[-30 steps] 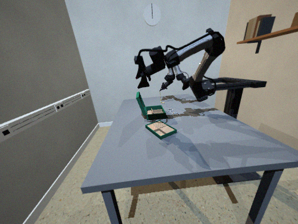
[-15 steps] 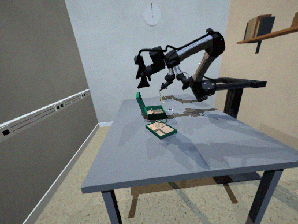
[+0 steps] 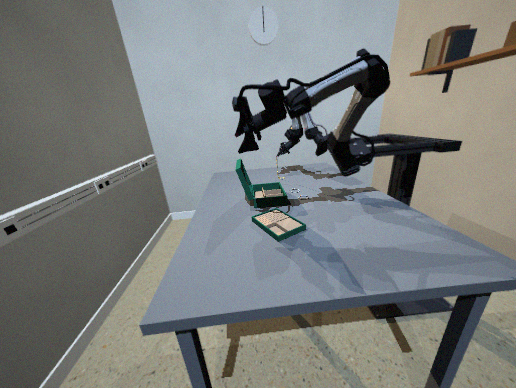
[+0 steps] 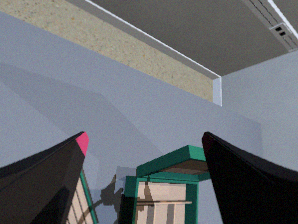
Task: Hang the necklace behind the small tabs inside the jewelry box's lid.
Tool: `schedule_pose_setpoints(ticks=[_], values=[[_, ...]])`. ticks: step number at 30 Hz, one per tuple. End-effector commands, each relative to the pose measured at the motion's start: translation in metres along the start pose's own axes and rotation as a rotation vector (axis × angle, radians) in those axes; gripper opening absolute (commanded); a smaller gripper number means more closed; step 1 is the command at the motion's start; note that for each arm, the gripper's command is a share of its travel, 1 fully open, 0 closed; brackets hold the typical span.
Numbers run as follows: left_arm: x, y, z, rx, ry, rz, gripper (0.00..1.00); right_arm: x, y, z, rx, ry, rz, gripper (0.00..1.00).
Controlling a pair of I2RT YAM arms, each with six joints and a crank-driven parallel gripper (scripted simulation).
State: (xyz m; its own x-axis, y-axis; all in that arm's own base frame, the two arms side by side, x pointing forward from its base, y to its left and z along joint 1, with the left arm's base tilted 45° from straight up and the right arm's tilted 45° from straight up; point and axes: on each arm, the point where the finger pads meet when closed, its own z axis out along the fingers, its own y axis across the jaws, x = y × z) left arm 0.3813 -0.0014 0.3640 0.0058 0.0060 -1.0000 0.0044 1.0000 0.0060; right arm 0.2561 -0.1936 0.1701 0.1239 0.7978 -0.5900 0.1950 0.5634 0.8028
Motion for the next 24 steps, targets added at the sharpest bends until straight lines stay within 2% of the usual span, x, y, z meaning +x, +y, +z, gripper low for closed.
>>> schedule_pose_setpoints(ticks=[1, 24], values=[[-0.033, -0.001, -0.006, 0.010, -0.083, -0.002, 1.00, -0.004, 0.016, -0.009, -0.003, 0.011, -0.003, 0.00], [-0.033, -0.001, -0.006, 0.010, -0.083, -0.002, 1.00, -0.005, 0.072, -0.045, 0.004, 0.000, -0.031, 0.00]])
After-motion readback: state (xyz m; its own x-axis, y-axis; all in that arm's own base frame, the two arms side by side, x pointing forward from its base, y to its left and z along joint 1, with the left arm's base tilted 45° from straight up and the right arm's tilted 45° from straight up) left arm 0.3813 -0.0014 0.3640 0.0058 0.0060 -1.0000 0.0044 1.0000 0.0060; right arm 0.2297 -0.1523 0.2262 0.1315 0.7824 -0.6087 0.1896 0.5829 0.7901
